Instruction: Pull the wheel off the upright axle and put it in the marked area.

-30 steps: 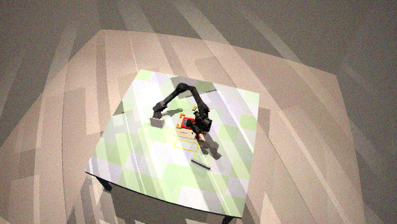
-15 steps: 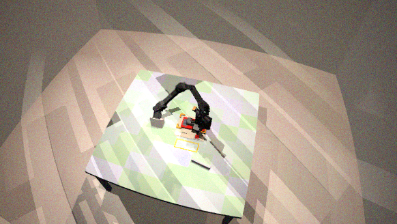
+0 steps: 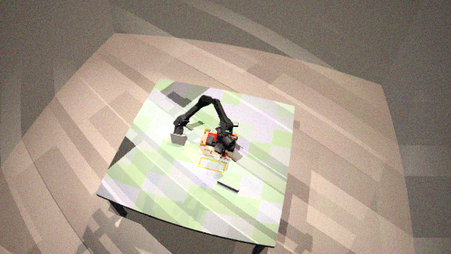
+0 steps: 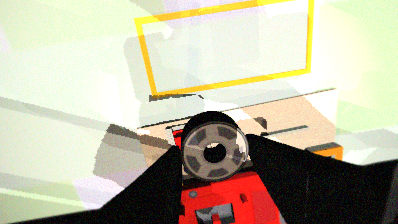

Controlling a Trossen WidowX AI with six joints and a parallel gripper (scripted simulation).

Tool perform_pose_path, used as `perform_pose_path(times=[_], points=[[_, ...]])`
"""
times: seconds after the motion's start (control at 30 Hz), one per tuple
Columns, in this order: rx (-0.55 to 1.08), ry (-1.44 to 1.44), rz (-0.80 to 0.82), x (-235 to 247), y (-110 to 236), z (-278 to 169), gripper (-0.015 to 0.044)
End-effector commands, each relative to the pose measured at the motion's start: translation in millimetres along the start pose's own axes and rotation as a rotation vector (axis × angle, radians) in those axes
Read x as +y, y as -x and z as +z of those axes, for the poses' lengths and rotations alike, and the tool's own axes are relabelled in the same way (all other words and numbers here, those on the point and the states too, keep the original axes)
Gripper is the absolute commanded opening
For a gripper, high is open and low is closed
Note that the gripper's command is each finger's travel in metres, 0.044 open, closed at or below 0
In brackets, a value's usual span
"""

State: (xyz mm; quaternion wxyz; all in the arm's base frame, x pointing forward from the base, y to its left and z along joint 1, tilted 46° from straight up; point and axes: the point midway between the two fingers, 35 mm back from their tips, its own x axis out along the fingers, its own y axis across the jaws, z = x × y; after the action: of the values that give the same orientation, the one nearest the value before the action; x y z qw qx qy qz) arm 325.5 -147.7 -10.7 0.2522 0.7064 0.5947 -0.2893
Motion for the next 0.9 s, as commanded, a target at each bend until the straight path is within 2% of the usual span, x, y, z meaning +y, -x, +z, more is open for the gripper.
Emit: perform_pose_path(times=[0.0, 0.3, 0.5, 0.87], points=[[-0.004, 0.003, 0.000, -13, 2, 21, 0.0000], [-0.002, 0.006, -0.002, -40, 4, 58, 0.0000], [-0.001, 0.006, -0.002, -41, 1, 59, 0.0000], [-0.001, 0.006, -0.001, -39, -31, 60, 0.0000]])
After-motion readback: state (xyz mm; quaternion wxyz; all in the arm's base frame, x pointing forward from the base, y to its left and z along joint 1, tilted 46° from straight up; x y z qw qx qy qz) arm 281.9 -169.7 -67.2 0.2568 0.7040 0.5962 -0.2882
